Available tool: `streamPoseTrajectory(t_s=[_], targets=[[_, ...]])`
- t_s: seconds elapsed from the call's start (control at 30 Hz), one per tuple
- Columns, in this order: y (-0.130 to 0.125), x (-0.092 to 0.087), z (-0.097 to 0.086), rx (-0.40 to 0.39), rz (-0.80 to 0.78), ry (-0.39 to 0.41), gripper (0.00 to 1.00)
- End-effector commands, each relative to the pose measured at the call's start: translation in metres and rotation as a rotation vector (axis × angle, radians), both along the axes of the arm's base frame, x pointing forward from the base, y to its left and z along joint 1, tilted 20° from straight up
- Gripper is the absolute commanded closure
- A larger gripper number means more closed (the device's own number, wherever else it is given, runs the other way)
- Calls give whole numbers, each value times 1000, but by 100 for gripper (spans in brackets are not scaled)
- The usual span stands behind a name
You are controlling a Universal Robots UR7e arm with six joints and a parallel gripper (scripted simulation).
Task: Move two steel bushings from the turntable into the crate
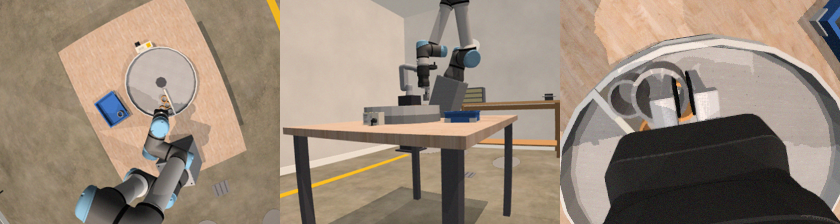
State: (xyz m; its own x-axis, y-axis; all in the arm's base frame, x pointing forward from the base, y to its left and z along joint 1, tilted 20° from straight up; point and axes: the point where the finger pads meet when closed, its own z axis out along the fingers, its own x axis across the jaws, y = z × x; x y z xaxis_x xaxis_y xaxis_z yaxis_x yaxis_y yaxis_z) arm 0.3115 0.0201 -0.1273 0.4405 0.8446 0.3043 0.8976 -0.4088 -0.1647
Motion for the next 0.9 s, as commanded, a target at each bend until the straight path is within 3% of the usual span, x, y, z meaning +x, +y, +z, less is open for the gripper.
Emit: streamPoseTrajectory(t_s=[0.0, 0.07, 0.47, 0.63, 0.87], targets=[[-4, 1, 11, -1, 0, -1, 100], [-7, 1, 19, -1, 0, -1, 100], [-7, 1, 19, -1, 0, -1, 100], [37, 30, 34, -1, 0, -1, 100], [37, 30, 34, -1, 0, -1, 100]])
